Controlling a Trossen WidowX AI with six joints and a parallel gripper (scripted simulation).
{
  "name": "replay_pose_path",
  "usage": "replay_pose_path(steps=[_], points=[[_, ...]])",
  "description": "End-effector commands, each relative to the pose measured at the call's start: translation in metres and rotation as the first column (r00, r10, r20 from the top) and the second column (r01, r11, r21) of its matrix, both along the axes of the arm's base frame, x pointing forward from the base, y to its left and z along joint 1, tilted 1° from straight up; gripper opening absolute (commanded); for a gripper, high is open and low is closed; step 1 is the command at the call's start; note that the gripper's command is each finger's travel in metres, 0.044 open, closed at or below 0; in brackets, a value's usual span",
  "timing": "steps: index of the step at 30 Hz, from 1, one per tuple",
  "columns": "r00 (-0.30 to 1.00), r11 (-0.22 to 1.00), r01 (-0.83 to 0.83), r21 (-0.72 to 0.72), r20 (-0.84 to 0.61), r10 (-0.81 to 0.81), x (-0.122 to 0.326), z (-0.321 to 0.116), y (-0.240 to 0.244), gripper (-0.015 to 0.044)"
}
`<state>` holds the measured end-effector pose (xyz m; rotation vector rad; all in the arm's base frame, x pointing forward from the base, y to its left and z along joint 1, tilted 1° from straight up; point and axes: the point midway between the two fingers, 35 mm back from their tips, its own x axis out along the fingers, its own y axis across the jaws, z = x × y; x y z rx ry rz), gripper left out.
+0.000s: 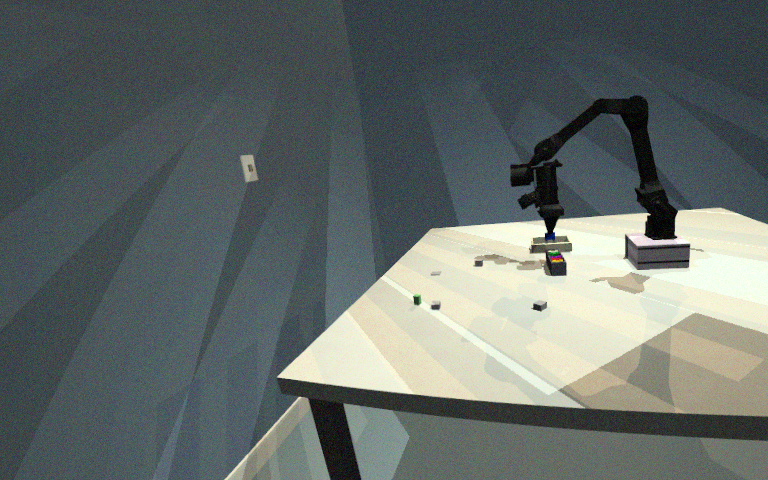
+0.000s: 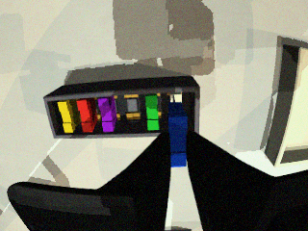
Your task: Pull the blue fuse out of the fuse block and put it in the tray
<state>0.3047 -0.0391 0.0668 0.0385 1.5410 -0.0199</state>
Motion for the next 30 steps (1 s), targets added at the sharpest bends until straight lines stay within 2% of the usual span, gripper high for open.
replay_pose_path(steps=[1, 25, 30], points=[[1.0, 1.0, -0.002, -0.008, 0.002, 0.002, 0.003, 0.001, -0.026, 0.0], [1.0, 1.0, -0.002, -0.022, -0.002, 0.002, -0.024, 0.001, -0.162, 0.0], [1.0, 1.0, -0.002, -0.023, -0.002, 0.002, -0.028, 0.001, -0.171, 0.0]])
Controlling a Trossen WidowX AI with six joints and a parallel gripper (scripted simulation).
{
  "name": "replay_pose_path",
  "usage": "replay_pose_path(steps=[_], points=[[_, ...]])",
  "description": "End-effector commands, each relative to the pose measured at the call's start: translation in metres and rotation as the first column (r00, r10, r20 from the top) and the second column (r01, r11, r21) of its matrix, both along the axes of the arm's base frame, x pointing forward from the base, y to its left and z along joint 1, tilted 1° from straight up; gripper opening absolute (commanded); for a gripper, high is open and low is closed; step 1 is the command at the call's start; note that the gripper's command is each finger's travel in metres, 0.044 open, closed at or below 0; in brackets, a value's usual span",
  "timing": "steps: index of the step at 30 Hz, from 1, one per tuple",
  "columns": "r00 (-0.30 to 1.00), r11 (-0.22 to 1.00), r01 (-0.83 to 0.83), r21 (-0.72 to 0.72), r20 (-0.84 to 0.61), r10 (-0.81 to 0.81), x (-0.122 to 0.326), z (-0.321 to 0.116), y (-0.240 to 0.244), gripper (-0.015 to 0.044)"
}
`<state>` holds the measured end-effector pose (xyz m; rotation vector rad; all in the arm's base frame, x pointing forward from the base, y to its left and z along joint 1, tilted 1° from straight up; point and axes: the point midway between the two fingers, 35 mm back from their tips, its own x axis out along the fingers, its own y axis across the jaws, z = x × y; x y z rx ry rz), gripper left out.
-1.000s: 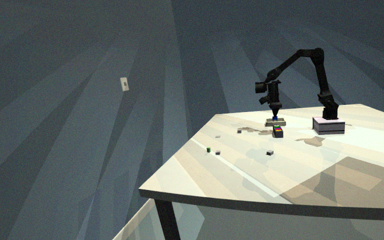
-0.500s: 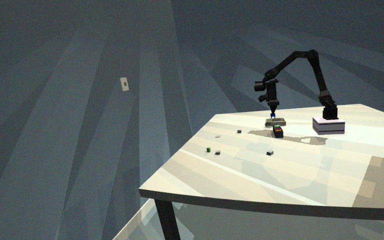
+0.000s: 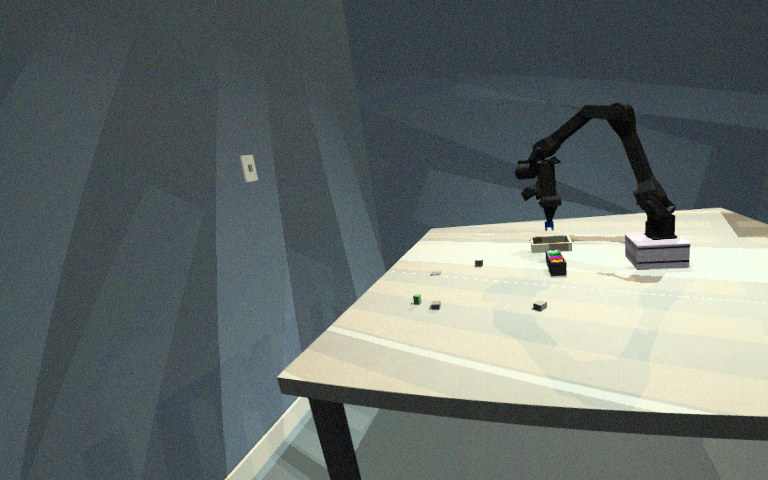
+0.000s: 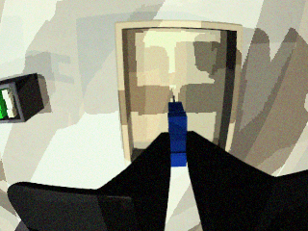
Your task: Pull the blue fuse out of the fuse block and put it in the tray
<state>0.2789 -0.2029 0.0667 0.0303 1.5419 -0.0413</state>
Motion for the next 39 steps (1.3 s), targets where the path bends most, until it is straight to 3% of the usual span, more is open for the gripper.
replay_pose_path(steps=[1, 30, 39], points=[[1.0, 1.0, -0.01, -0.004, -0.001, 0.01, -0.002, 0.001, -0.007, 0.0], [1.0, 1.0, -0.01, -0.004, -0.001, 0.01, -0.001, -0.039, -0.007, 0.0], [1.0, 1.0, -0.007, -0.001, 0.001, 0.007, 0.0, -0.036, -0.007, 0.0236]])
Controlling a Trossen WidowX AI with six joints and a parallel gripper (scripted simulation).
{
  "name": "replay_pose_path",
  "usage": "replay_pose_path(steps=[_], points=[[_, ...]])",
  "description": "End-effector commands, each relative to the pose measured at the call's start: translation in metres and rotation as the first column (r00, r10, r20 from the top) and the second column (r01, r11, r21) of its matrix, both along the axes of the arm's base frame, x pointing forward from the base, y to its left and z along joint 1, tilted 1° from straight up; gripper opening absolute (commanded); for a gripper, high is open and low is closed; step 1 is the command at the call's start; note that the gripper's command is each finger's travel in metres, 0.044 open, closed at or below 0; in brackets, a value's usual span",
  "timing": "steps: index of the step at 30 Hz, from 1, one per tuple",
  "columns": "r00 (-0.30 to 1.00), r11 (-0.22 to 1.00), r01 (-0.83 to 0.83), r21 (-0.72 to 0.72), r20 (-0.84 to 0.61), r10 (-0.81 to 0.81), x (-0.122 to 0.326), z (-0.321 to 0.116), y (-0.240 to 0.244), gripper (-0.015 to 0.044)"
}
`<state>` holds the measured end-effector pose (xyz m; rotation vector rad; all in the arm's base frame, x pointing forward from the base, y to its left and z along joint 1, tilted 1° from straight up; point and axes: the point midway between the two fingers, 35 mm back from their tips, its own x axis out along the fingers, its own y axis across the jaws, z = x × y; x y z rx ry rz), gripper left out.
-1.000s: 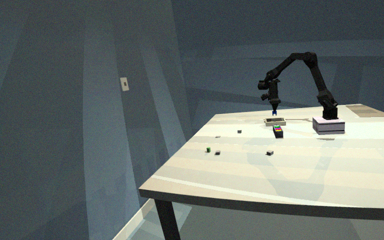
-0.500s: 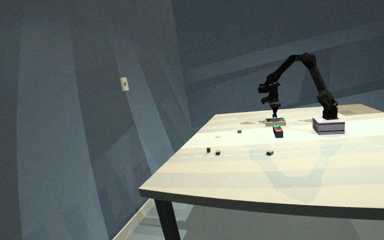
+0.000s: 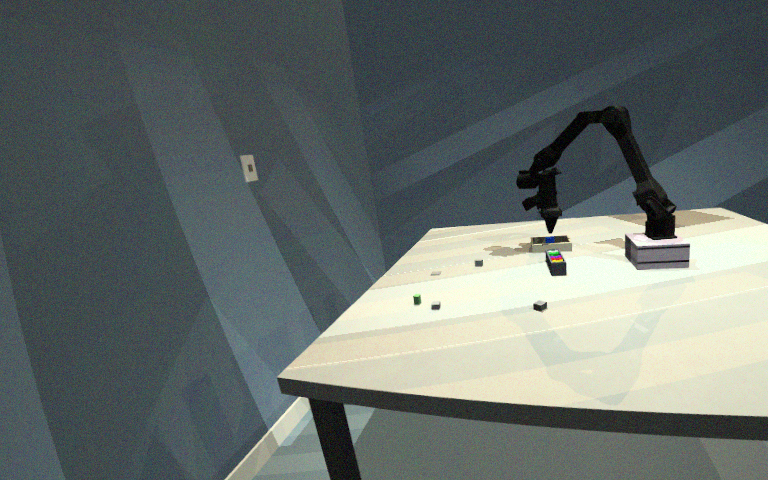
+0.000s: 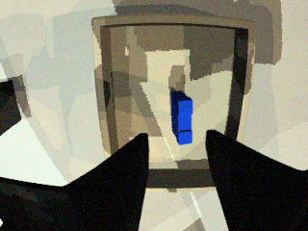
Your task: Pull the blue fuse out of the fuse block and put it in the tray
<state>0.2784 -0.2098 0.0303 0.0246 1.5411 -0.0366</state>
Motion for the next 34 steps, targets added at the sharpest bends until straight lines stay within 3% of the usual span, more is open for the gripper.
replay_pose_path(steps=[1, 4, 8, 34], points=[[1.0, 1.0, 0.0, -0.001, 0.0, 0.0, 0.0, 0.001, 0.0, 0.0263], [1.0, 1.0, 0.0, -0.001, 0.0, 0.0, 0.0, 0.003, 0.0, 0.033], [1.0, 1.0, -0.004, -0.004, -0.002, 0.004, -0.001, 0.037, 0.0, 0.033], [1.0, 1.0, 0.0, 0.0, -0.001, 0.0, -0.001, 0.035, 0.001, 0.033]])
